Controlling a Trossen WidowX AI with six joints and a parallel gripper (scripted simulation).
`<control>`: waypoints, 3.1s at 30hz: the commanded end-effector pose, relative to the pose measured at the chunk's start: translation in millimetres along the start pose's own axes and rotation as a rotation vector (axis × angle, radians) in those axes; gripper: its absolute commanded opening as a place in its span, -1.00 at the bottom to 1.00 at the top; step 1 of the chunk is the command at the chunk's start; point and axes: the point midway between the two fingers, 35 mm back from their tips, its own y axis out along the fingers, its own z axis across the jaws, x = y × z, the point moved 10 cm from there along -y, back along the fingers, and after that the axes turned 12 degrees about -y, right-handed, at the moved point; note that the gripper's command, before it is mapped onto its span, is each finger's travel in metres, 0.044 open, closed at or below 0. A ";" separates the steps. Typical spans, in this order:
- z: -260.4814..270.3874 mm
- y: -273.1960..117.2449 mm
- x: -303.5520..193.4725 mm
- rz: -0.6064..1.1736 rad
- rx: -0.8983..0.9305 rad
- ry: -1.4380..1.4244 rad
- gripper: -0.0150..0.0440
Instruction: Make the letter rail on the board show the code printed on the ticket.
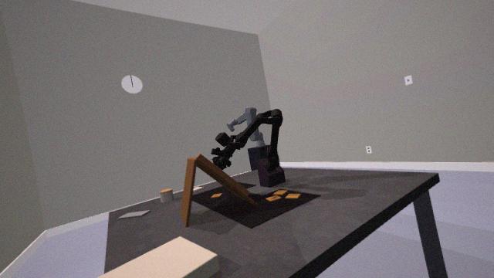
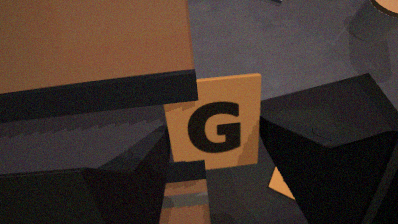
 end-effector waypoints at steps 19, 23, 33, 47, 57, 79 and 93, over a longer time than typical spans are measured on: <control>12.0 -1.5 3.4 -0.006 -0.003 -0.001 -0.49; 13.9 -1.5 3.7 -0.006 -0.003 -0.001 -0.49; 18.8 -1.5 4.7 -0.006 -0.003 -0.001 -0.49; 25.0 -1.5 6.1 -0.006 -0.003 0.000 -0.49; 29.0 -0.2 5.9 -0.006 -0.002 0.000 -0.49; 42.8 -1.3 10.1 -0.006 -0.002 0.001 -0.49; 52.2 -1.6 12.1 -0.006 -0.001 0.001 -0.49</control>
